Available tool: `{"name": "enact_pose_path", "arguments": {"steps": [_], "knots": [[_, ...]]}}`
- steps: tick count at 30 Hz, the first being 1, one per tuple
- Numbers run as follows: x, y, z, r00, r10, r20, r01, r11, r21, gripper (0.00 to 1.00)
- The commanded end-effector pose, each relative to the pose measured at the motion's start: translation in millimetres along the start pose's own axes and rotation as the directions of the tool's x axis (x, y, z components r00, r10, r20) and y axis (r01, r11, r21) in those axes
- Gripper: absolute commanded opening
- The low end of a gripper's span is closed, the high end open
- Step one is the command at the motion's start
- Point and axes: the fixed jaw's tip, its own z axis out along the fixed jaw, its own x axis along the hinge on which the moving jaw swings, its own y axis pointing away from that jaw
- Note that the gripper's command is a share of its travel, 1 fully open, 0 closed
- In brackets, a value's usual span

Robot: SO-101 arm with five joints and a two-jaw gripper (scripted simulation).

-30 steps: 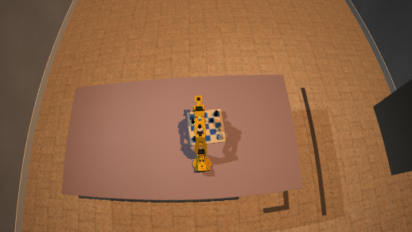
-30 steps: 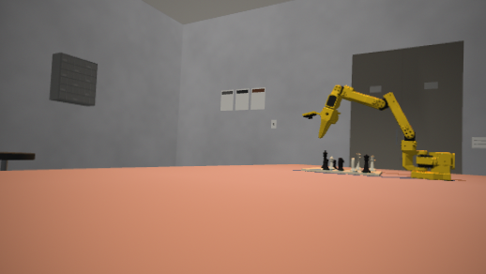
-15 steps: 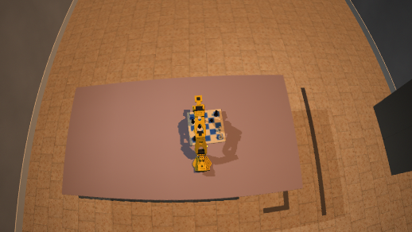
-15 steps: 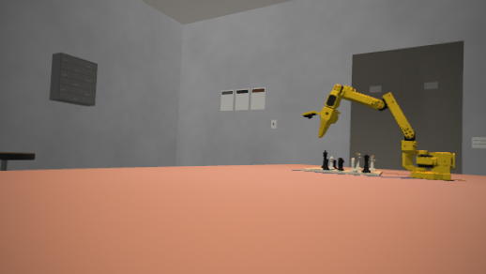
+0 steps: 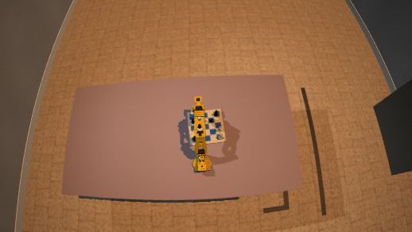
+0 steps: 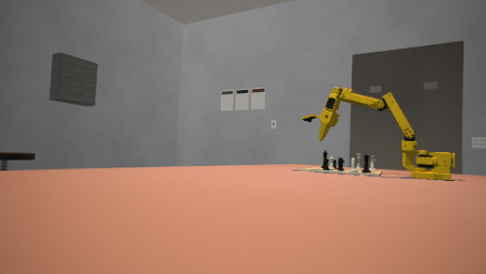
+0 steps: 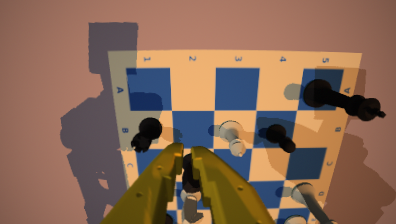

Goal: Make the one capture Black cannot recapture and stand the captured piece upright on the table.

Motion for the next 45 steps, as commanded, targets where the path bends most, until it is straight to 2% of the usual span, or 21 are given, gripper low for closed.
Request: {"name": "enact_pose_path", "arguments": {"steps": [1, 8, 17, 19, 28, 33, 45], "knots": [[1.9, 2.1, 3.7, 1.000, -0.002, -0.012, 0.001, 1.000, -0.003, 0.00], [4.1, 2.2, 12.0, 1.000, -0.002, -0.012, 0.001, 1.000, -0.003, 0.00], [12.0, 2.5, 40.1, 1.000, -0.002, -0.012, 0.001, 1.000, -0.003, 0.00], [12.0, 2.5, 40.1, 1.000, -0.002, -0.012, 0.001, 1.000, -0.003, 0.00], [19.2, 2.7, 65.1, 1.000, -0.002, -0.012, 0.001, 1.000, -0.003, 0.00], [20.6, 2.8, 69.9, 1.000, -0.002, -0.012, 0.001, 1.000, -0.003, 0.00], [25.4, 3.0, 71.3, 1.000, -0.002, -0.013, 0.002, 1.000, -0.004, 0.00]]}}
